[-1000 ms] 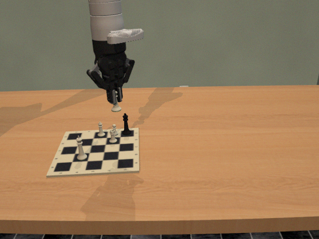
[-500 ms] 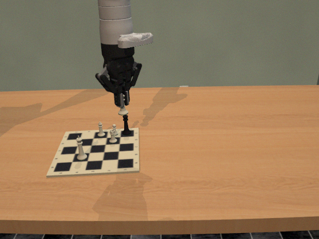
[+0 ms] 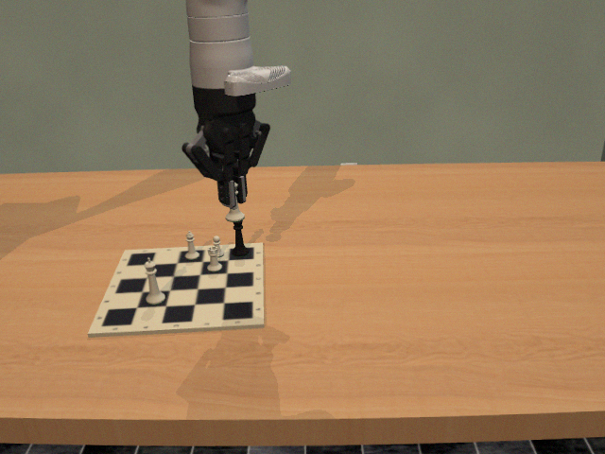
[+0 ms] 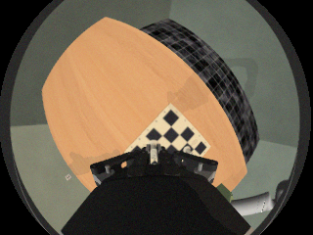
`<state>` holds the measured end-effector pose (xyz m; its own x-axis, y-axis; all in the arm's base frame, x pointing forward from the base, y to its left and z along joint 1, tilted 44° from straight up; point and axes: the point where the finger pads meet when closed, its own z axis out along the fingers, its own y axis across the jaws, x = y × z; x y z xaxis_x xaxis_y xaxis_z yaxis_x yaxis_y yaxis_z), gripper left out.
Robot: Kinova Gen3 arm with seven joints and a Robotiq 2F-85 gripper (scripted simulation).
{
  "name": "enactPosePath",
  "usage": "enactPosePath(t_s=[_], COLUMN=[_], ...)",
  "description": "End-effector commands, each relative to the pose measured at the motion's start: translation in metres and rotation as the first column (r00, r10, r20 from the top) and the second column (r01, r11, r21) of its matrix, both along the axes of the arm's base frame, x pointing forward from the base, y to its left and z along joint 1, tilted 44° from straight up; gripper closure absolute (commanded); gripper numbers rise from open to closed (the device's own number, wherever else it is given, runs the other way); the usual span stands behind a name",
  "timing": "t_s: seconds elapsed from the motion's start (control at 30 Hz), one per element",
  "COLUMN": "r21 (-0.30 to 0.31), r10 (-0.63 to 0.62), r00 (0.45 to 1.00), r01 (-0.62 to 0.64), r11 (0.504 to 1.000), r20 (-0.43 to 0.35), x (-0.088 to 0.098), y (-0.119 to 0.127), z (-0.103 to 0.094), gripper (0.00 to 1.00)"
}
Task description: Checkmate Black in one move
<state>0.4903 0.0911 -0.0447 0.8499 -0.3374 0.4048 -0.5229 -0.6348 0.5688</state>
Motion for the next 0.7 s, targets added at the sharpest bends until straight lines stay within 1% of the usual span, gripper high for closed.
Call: enactPosePath(t_s=[0.0, 0.2, 0.27, 0.5, 0.67], r21=[-0.002, -0.002, -0.002, -0.002, -0.002], r10=[-0.001, -0.001, -0.001, -0.001, -0.001], r00=[1.000, 1.000, 1.000, 1.000, 1.000], r01=[0.001, 0.001, 0.001, 0.001, 0.001], r11=[1.000, 1.000, 1.000, 1.000, 1.000], r20=[-0.002, -0.002, -0.002, -0.002, -0.002], x=[0.000, 0.001, 0.001, 0.003, 0.005], y=[-0.005, -0.022, -0.022, -0.045, -0.058], z=[-0.005, -0.022, -0.022, -0.046, -0.059], gripper=[1.00, 1.00, 1.00, 1.00, 1.00])
